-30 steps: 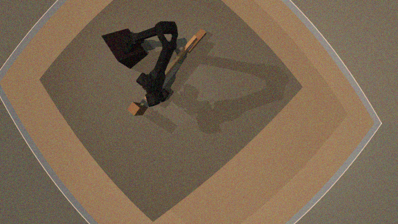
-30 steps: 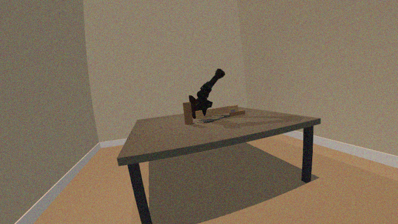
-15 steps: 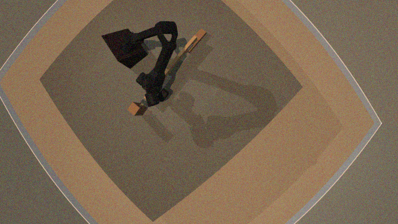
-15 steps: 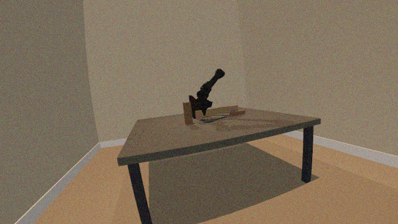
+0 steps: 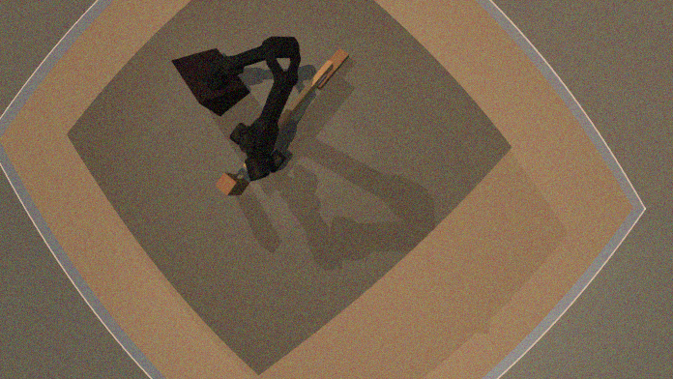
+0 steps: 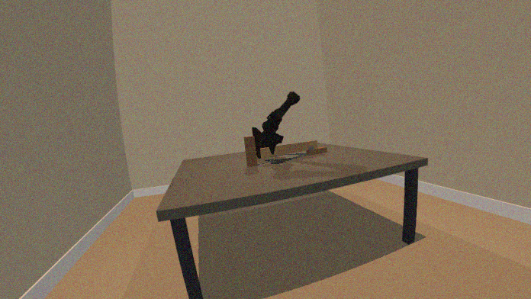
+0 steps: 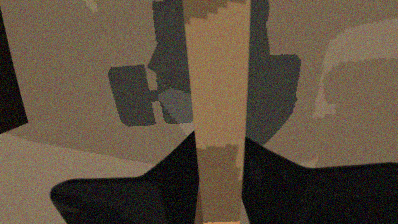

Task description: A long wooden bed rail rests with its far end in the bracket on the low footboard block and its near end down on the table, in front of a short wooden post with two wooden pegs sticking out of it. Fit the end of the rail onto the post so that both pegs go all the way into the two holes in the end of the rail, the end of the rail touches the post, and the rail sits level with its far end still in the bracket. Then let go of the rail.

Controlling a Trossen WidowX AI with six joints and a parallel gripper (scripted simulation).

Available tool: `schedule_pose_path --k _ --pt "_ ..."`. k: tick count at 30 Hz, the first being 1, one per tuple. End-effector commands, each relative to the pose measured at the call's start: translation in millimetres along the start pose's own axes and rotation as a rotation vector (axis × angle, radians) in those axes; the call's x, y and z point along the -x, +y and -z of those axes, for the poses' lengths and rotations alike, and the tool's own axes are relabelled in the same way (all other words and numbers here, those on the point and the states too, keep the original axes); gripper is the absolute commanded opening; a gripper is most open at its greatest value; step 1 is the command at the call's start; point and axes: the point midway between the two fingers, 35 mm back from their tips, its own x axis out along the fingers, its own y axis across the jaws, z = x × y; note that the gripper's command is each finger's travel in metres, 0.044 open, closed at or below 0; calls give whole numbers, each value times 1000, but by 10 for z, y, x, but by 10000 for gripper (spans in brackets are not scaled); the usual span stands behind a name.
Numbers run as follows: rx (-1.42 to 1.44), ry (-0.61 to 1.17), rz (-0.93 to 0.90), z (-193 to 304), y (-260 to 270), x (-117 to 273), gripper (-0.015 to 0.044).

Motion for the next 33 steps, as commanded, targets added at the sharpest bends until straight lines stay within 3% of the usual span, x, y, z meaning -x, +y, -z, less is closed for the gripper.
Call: schedule_pose_path --k 1,33 --pt "0 4 3 33 1 -1 0" --pt "1 5 3 124 -10 27 0"
